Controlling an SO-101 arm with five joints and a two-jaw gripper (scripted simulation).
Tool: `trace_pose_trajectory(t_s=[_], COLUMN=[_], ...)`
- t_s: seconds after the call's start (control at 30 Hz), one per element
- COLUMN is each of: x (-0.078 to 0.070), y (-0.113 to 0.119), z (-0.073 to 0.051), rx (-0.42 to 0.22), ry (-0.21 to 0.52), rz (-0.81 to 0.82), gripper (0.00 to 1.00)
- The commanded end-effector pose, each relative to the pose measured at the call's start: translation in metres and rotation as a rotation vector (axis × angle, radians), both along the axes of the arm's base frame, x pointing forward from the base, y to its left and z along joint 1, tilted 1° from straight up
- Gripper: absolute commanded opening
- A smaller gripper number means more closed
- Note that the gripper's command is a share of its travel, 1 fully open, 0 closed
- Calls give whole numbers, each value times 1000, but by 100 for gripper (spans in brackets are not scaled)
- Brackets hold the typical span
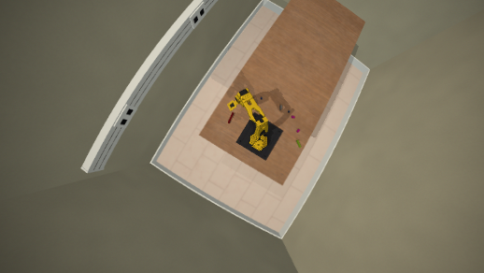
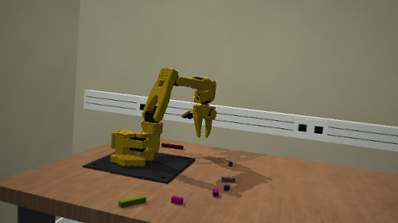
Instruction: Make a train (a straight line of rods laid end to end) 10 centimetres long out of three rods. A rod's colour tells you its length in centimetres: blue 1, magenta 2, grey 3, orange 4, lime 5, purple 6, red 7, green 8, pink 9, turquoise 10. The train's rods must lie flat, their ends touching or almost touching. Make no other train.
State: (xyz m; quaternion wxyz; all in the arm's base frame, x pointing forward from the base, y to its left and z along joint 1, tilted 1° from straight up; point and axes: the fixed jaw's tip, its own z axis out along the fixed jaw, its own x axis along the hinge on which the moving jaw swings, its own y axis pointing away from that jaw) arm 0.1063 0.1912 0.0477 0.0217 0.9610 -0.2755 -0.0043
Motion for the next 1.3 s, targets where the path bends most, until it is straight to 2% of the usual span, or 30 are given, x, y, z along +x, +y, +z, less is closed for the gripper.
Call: trace_pose_trajectory(t_s=[0.0,0.07,0.1,0.17,0.2,0.4,0.67,1.27], x=[-23,-34,-34,-49,-49,-81,-92,-92], y=[8,11,11,13,13,15,14,14], z=[0,0,0,-1,-1,-2,-2,-3], rx=[14,14,14,14,14,15,15,15], ry=[-3,-2,-2,0,0,5,6,6], rz=[168,246,252,357,358,589,673,677], gripper=[18,18,18,18,18,19,19,19])
